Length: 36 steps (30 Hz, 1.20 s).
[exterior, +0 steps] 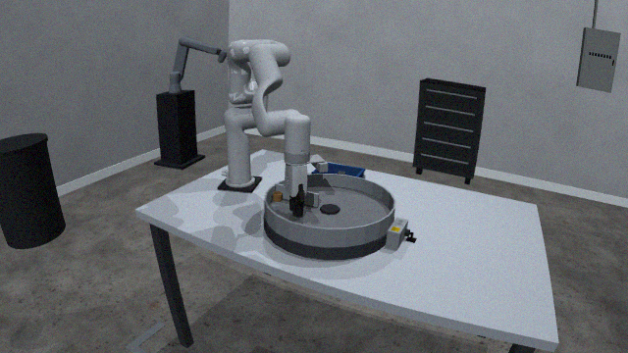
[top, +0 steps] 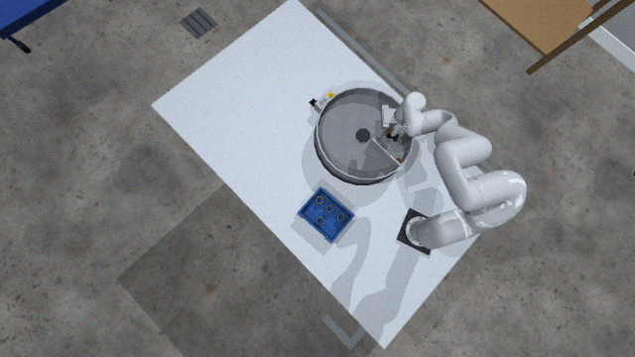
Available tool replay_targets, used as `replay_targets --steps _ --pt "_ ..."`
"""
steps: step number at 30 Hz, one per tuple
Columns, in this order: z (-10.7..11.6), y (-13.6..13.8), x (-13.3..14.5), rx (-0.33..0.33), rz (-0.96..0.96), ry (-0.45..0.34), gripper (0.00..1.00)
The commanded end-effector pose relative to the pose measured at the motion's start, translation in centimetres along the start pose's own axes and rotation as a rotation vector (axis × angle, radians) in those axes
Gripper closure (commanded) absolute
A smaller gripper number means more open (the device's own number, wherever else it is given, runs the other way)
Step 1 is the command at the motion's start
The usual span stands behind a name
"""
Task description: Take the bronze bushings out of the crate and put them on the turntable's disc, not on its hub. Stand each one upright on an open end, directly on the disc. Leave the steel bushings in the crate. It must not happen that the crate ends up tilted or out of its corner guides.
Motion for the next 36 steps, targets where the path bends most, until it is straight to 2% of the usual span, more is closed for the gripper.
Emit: replay_targets --steps 1,30,31,36 --pt "0.05 0.12 -0.03 0.004 0.000 0.001 1.00" --pt "-0.28 0.14 -0.04 0.004 0.000 0.001 1.00" --pt "-0.28 0.14 -0.04 0.004 0.000 0.001 0.58" --pt "-0.28 0.14 -0.04 0.004 0.000 0.001 0.58"
Point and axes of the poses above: the point where the finger pads meet when closed, its own z axis back along the fingers, its own y axis across the jaws, x = y × z, the point moved 7 cm from there along z, back along the fingers, and after that the axes turned 1 degree about z, right-handed, at the moved point
